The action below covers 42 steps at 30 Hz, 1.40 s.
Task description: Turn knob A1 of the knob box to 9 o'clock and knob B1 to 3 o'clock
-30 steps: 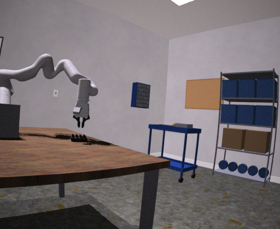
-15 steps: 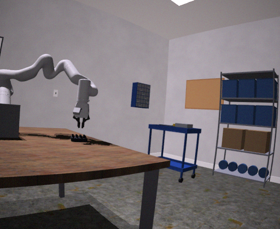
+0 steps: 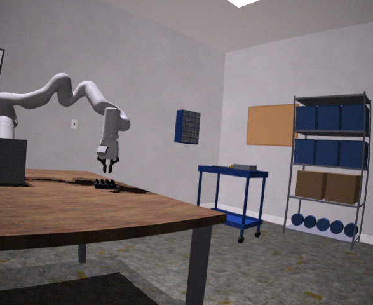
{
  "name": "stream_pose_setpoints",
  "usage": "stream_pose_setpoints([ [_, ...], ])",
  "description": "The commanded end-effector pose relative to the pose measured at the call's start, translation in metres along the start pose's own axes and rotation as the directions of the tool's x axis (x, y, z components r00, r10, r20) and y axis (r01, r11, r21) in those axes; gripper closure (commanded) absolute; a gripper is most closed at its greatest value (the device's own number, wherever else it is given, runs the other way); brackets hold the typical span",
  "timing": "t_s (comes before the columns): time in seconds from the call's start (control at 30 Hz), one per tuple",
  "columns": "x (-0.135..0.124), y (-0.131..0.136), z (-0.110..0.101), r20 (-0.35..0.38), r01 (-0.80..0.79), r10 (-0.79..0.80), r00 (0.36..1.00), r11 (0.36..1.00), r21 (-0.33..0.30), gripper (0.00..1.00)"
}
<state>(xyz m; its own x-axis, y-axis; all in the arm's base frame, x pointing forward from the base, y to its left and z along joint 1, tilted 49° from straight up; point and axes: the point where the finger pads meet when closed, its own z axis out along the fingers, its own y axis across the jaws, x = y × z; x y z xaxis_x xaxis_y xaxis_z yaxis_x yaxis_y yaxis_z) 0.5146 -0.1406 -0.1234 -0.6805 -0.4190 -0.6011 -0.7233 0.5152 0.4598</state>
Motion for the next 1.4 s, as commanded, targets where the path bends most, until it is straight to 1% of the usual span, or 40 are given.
stream_pose_setpoints([
  [0.0, 0.0, -0.001, 0.004, 0.0, 0.001, -0.001, 1.0, 1.0, 0.002, 0.81],
  [0.07, 0.0, -0.001, 0.004, 0.0, 0.001, -0.001, 1.0, 1.0, 0.002, 0.81],
  [0.57, 0.0, -0.001, 0.022, 0.0, 0.001, -0.001, 1.0, 1.0, 0.002, 0.81],
  [0.93, 0.0, -0.001, 0.027, 0.0, 0.001, -0.001, 1.0, 1.0, 0.002, 0.81],
  [1.37, 0.0, -0.001, 0.027, 0.0, 0.001, -0.001, 1.0, 1.0, 0.002, 0.81],
])
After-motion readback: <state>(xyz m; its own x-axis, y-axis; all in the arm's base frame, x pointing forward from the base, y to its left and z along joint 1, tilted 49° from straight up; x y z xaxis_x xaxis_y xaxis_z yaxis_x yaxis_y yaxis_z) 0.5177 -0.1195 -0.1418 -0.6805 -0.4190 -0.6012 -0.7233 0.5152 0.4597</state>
